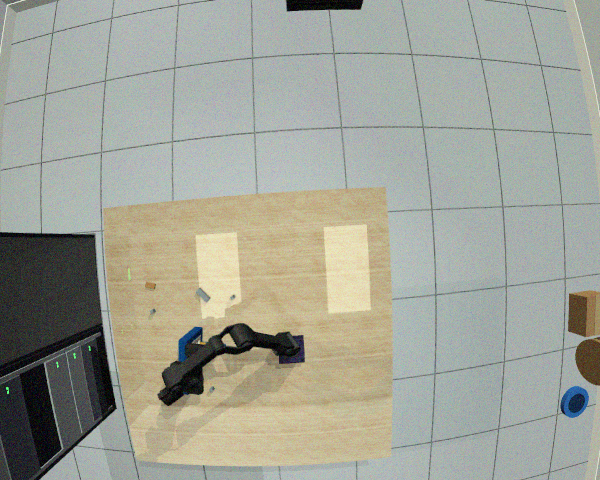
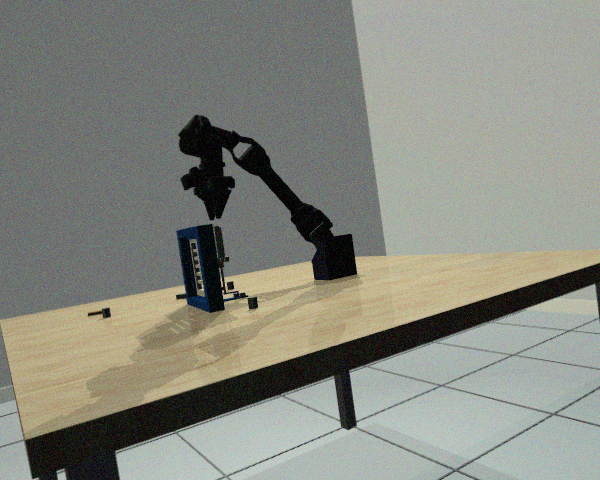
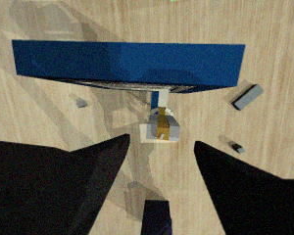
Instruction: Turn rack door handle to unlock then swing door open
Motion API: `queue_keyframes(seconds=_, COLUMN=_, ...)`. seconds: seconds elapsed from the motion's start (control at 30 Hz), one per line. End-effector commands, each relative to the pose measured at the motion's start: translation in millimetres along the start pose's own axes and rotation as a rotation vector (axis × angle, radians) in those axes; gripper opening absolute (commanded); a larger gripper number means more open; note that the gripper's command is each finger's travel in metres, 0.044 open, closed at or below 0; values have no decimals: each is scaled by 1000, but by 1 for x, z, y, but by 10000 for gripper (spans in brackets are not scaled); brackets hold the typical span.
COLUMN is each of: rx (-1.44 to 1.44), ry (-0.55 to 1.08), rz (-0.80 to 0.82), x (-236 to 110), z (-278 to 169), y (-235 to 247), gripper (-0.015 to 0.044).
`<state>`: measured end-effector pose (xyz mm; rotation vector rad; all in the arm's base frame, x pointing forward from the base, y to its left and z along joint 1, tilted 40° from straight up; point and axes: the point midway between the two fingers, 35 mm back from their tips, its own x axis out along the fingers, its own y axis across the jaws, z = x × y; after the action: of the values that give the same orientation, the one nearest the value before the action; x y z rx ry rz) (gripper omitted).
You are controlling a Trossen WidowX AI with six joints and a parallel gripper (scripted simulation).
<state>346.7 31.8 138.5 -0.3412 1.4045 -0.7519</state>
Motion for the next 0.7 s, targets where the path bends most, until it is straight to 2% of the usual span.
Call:
queue_keyframes(seconds=0.0, rx=4, ry=3, rz=-11, x=1, z=2, y=-1, gripper=299)
queue_keyframes(seconds=0.67, rx=0, ry=43, rz=-6, x=33, z=2, y=-1, gripper=299)
